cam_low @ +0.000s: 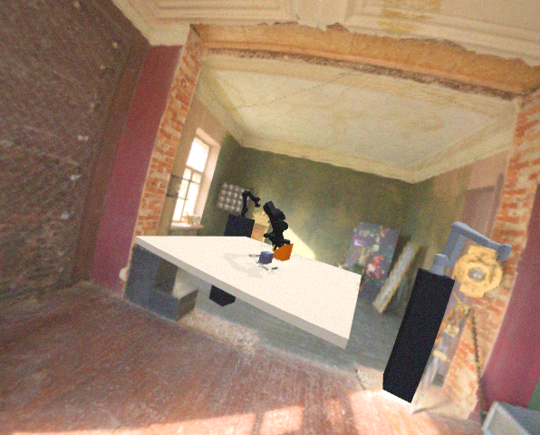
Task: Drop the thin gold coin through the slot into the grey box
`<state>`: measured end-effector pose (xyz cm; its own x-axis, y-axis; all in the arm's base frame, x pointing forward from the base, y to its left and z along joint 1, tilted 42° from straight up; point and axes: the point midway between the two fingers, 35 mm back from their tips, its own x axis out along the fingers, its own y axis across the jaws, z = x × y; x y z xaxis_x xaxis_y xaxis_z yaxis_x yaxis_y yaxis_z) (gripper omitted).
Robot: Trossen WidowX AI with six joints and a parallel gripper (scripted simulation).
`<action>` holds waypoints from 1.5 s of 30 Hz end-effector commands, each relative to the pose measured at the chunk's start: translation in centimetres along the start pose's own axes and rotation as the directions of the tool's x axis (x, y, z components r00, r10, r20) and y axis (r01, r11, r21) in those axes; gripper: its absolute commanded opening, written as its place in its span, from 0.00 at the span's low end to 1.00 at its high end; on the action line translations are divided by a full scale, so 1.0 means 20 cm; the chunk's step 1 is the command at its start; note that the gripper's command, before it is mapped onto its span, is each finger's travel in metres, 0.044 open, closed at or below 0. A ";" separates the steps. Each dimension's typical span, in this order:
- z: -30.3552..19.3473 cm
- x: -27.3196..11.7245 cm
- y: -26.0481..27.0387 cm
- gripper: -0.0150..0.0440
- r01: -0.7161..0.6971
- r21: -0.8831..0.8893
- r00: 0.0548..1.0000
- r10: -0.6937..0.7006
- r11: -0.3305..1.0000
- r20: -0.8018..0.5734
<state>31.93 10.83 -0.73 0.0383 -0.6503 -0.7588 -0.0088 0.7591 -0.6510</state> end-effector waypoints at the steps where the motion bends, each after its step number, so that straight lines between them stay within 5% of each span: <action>1: -0.01 0.00 -0.04 0.25 0.003 -0.004 1.000 -0.003 1.000 0.006; 45: -0.18 0.02 -0.30 0.26 0.004 -0.006 1.000 -0.004 1.000 -0.002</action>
<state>28.34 6.00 2.76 0.0354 -0.6531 -0.7565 -0.0102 0.7567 -0.6537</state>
